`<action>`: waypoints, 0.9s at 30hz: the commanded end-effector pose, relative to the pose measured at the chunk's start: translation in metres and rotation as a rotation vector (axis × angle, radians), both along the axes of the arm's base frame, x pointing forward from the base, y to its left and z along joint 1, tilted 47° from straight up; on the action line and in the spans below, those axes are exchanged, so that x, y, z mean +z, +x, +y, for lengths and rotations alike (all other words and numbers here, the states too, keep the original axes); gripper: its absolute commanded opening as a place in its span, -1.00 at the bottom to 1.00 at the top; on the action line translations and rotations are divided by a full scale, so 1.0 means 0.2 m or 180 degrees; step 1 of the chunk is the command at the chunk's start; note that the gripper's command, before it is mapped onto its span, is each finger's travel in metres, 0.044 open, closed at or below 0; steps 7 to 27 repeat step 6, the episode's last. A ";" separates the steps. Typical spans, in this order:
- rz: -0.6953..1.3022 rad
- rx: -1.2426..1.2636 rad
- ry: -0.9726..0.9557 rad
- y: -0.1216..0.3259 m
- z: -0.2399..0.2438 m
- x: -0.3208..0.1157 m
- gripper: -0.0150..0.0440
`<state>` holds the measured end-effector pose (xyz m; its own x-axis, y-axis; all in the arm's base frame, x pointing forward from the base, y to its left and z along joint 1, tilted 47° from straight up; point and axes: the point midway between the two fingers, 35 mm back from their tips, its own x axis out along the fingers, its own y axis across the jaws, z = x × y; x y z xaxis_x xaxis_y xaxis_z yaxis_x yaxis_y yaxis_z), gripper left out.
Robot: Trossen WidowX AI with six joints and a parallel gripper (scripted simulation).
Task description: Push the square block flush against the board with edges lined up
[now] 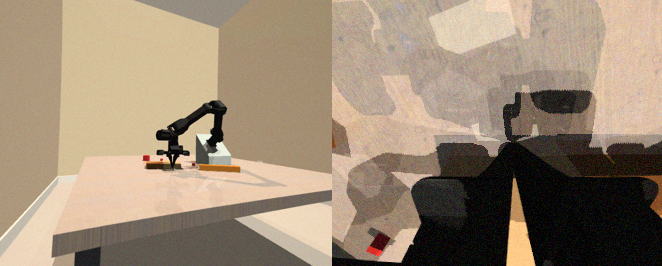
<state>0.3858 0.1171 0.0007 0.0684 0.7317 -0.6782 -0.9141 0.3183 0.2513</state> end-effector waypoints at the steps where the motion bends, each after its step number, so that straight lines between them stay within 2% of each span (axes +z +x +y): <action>1: 0.0036 0.0011 -0.0014 -0.01 0.01 -0.02 -0.49; 27: 0.0035 0.0011 -0.0014 0.01 0.03 0.01 -0.49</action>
